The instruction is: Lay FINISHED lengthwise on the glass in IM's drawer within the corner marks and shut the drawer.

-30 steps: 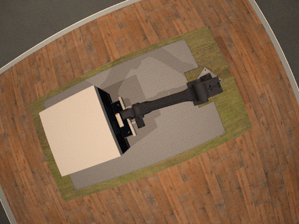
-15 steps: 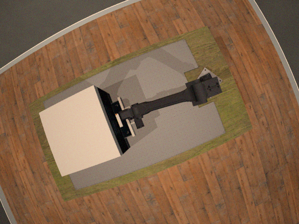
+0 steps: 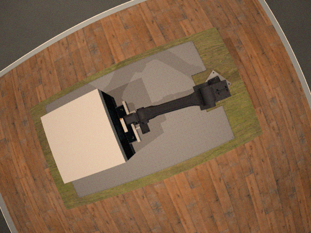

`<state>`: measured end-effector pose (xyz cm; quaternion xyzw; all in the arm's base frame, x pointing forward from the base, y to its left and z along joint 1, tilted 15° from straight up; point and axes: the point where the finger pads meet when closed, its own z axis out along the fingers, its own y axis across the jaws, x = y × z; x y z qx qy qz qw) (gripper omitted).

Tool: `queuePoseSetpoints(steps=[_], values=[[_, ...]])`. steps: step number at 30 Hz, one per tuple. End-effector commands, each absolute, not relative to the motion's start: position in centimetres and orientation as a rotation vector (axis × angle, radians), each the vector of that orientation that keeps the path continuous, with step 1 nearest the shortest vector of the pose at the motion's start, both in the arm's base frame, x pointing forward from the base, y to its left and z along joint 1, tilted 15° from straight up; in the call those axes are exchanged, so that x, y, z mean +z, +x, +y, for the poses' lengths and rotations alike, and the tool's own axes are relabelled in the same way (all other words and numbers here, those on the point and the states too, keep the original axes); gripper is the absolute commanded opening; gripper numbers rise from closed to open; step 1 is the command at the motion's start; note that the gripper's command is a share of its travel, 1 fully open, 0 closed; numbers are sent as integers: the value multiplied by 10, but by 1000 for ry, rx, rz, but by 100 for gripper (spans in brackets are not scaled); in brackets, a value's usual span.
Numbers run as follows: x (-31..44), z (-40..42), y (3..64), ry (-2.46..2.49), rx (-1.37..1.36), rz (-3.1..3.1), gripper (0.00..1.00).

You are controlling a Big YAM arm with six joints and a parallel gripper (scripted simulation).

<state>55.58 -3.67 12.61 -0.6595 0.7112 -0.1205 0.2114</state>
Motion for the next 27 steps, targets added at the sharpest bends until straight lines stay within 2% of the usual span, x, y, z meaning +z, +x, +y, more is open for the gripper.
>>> queuePoseSetpoints(steps=[1,13,14,16,17,20,21,27], values=[[145,-37,586,-1806,-389,1943,7],[145,-37,586,-1806,-389,1943,7],[121,-34,568,-1803,-373,1960,7],[121,-34,568,-1803,-373,1960,7],[144,-34,570,-1763,-440,1914,7],[123,-34,574,-1770,-421,1930,7],[148,-36,594,-1745,-469,1894,7],[150,-37,602,-1745,-469,1893,7]])
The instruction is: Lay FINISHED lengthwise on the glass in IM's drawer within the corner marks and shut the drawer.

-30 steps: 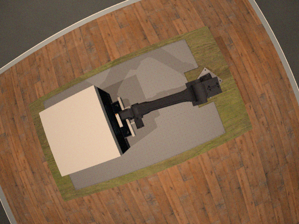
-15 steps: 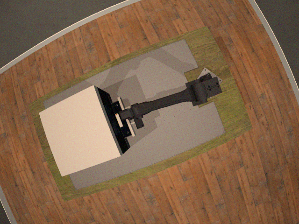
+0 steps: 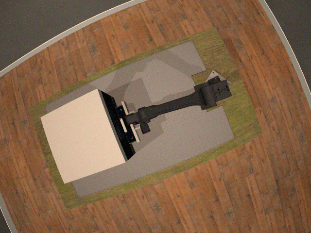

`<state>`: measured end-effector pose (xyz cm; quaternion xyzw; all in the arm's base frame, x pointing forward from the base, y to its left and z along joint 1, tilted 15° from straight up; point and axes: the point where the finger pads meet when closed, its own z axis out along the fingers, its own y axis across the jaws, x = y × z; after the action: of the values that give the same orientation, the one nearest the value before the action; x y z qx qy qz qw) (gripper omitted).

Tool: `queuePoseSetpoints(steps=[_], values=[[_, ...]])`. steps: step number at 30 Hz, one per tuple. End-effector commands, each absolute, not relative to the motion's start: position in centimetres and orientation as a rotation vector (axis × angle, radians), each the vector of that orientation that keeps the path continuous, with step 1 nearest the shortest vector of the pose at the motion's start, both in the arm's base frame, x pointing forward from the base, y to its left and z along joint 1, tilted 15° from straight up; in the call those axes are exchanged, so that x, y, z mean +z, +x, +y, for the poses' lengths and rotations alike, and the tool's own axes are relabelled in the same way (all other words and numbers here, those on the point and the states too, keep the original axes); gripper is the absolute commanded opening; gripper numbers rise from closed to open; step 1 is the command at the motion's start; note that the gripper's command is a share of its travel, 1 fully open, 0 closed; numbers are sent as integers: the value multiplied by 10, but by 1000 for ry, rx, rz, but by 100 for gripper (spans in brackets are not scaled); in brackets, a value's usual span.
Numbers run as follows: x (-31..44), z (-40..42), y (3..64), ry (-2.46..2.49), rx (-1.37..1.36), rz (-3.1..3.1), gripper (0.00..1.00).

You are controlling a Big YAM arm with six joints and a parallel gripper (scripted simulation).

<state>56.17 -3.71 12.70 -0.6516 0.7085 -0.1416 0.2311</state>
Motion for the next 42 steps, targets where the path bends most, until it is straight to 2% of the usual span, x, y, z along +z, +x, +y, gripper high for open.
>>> queuePoseSetpoints(steps=[1,42], values=[[150,-36,604,-1746,-469,1893,7],[156,-40,631,-1749,-470,1893,7]])
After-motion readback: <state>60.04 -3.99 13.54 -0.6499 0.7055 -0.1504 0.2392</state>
